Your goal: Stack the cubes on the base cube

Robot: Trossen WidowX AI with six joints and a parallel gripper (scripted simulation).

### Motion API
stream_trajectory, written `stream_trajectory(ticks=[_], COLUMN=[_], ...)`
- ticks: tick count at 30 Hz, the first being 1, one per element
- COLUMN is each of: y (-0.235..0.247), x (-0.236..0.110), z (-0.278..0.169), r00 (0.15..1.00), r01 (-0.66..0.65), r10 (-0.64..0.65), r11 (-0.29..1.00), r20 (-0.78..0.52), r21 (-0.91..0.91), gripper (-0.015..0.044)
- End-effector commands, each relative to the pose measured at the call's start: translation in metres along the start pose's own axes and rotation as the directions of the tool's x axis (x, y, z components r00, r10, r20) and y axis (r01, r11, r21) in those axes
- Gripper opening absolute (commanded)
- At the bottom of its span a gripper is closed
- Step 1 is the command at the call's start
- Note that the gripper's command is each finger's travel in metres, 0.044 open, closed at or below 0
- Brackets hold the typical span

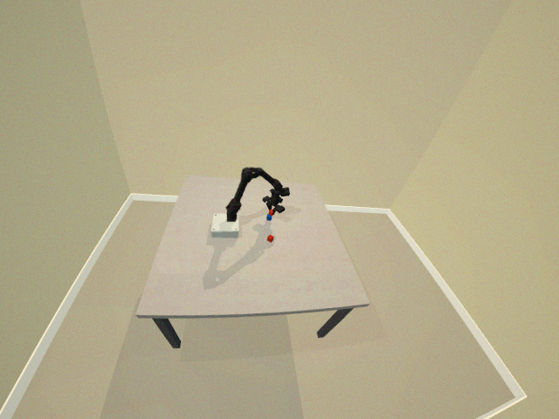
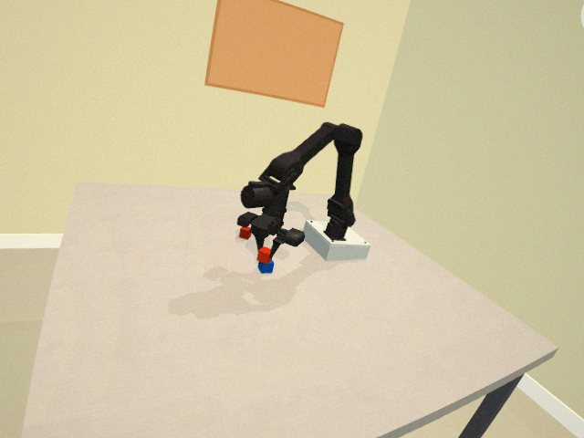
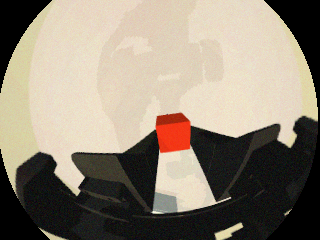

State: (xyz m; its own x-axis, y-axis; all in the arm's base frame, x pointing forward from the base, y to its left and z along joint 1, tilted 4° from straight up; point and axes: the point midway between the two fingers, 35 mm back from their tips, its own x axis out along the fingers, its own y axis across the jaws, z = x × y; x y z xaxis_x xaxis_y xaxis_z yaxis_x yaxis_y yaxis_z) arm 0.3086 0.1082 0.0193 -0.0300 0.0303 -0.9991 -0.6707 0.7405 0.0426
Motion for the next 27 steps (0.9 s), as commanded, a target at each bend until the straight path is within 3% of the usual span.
stream_trajectory(ticks=[1,23,27], y=[0.0010,0.0010,0.0010], x=[0.0045,0.0061,0.0061], z=[-0.0008,-0.0009,-0.0009], r00=[1.000,1.000,1.000], r01=[-0.004,-0.005,-0.005], r10=[0.004,0.005,0.005], r11=[1.000,1.000,1.000], r20=[0.000,0.000,0.000], r21=[0.004,0.002,0.002], gripper=[0.0105,0.0105,0.0205])
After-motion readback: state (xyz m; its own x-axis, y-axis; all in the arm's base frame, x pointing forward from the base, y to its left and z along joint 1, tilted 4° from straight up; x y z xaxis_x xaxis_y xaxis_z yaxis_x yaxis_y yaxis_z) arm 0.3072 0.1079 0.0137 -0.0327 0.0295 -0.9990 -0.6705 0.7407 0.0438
